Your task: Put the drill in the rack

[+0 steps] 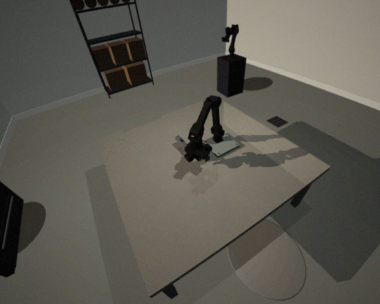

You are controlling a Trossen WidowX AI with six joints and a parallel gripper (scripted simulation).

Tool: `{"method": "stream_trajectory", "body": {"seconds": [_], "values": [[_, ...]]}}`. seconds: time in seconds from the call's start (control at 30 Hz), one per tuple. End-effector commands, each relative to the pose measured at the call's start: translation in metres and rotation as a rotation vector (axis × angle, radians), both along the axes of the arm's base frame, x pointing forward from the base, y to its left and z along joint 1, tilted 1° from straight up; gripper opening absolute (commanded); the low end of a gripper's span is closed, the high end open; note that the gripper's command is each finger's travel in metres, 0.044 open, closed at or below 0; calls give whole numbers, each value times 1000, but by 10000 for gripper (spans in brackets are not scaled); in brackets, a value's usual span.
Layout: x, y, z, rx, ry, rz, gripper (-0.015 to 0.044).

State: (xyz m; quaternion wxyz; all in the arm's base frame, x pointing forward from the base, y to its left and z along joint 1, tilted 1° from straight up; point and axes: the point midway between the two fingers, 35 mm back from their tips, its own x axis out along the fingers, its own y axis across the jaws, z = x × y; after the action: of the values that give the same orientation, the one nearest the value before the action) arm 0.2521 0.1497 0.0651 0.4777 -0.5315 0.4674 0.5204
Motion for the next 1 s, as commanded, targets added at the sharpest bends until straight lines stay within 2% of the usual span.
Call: {"method": "stream_trajectory", "body": {"seconds": [0.0,0.97], "values": [[0,0,3,4,-5,-1,0],[-7,1,7,4,-5,-1,0]]}}
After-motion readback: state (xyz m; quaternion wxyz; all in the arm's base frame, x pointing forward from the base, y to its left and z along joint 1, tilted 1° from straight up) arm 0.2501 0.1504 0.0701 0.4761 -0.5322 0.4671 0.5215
